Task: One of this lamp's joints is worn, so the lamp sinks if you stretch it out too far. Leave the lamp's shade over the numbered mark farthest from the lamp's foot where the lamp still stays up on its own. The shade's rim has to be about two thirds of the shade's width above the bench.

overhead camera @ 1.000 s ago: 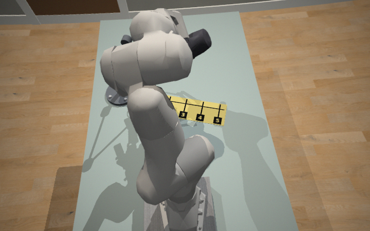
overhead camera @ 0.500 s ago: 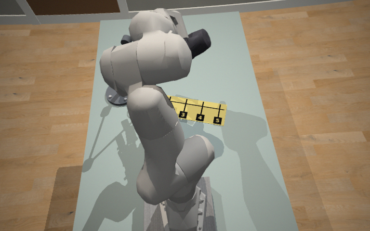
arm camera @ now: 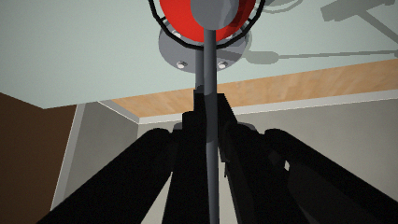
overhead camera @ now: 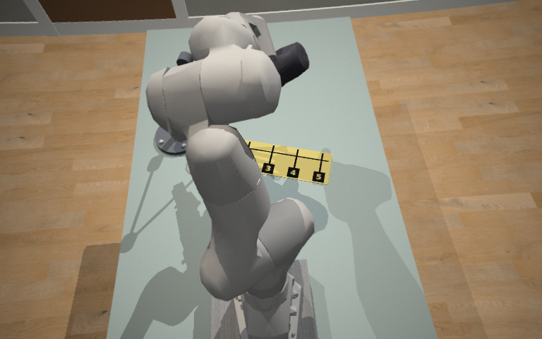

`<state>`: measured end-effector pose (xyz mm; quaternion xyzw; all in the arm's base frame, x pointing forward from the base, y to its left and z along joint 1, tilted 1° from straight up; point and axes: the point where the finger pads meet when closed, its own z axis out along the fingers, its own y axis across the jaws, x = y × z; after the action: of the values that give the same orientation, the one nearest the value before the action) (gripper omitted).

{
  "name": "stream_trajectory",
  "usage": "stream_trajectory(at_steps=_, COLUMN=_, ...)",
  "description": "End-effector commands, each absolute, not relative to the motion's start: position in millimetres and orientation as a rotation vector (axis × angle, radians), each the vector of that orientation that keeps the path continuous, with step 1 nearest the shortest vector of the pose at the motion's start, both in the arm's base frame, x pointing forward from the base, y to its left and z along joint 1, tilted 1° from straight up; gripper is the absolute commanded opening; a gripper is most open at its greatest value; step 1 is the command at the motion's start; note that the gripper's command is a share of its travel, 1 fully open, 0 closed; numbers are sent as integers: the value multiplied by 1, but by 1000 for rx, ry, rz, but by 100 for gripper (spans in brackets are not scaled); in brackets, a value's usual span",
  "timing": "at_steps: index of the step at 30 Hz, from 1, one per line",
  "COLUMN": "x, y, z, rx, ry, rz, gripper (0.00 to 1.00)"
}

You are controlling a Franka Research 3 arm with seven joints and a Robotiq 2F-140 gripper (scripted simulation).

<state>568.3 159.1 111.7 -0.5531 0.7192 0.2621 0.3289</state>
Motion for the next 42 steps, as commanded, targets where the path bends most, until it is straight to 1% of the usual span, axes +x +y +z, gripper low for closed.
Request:
stream_trajectory(at_steps=1, x=568, y=159, z=112, rx=-1447, ry=1883, rz=688, gripper=10)
stream_trajectory(at_steps=11, x=568, y=159, z=112, rx=-1447, ry=1883, rz=686, gripper=10)
stream_trajectory(at_steps=42, x=552, y=92, z=103, rx=-1449, ry=1876, rz=672, gripper=10)
